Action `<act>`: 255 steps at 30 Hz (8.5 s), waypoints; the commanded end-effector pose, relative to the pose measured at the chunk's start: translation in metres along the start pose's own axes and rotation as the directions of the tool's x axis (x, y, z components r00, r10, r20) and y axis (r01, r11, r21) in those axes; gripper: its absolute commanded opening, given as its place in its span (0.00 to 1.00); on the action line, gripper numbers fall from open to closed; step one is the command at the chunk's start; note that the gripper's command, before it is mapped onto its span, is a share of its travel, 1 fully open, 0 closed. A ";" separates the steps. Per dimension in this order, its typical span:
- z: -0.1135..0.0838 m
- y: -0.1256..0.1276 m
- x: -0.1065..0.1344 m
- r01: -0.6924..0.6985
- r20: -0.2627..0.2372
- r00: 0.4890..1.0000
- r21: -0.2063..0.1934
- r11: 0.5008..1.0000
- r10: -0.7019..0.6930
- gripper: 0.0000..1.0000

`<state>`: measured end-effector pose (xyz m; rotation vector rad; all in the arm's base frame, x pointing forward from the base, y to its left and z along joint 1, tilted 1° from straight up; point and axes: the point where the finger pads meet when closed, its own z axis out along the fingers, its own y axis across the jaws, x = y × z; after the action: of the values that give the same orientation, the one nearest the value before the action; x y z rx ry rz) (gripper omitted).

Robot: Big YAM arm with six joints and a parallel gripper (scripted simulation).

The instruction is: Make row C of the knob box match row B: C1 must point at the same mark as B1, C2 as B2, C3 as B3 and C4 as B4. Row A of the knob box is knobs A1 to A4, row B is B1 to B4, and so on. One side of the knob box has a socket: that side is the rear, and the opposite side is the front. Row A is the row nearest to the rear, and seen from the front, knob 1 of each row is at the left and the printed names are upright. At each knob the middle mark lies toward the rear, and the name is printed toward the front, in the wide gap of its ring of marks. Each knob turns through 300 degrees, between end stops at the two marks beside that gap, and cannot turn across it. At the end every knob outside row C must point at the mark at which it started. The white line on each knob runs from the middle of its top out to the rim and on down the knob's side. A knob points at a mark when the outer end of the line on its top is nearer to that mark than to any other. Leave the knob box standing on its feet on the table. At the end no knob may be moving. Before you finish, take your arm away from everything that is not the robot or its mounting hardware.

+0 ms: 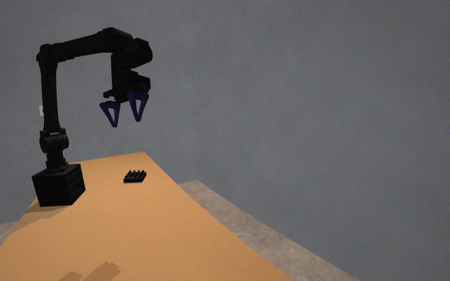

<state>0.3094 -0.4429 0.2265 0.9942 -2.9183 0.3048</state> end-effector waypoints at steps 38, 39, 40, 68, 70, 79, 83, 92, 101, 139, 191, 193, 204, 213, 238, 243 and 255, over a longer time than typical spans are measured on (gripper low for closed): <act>0.044 0.018 -0.123 -0.214 0.059 0.975 -0.002 0.977 0.214 1.00; 0.047 0.021 -0.130 -0.227 0.061 0.972 -0.005 0.974 0.227 1.00; 0.051 0.025 -0.141 -0.245 0.065 0.967 -0.010 0.969 0.245 1.00; 0.127 0.166 -0.320 -0.601 0.062 0.789 -0.126 0.789 0.611 1.00; 0.134 0.186 -0.334 -0.635 0.053 0.762 -0.136 0.760 0.646 1.00; 0.156 0.258 -0.370 -0.739 0.013 0.660 -0.167 0.653 0.751 1.00; 0.163 0.283 -0.379 -0.771 -0.003 0.623 -0.172 0.613 0.782 1.00; 0.178 0.343 -0.392 -0.839 -0.046 0.529 -0.181 0.514 0.847 1.00; 0.189 0.389 -0.395 -0.885 -0.080 0.449 -0.176 0.431 0.890 1.00; 0.189 0.388 -0.396 -0.892 -0.081 0.436 -0.176 0.417 0.897 1.00; 0.189 0.388 -0.396 -0.892 -0.081 0.436 -0.176 0.417 0.897 1.00; 0.189 0.388 -0.396 -0.892 -0.081 0.436 -0.176 0.417 0.897 1.00; 0.189 0.388 -0.396 -0.892 -0.081 0.436 -0.176 0.417 0.897 1.00; 0.189 0.388 -0.396 -0.892 -0.081 0.436 -0.176 0.417 0.897 1.00; 0.189 0.388 -0.396 -0.892 -0.081 0.436 -0.176 0.417 0.897 1.00; 0.189 0.389 -0.396 -0.892 -0.081 0.436 -0.176 0.417 0.896 1.00; 0.176 0.393 -0.397 -0.886 -0.054 0.438 -0.196 0.420 0.898 1.00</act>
<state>0.3781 0.0593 -0.0670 -0.7096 -3.0728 0.0047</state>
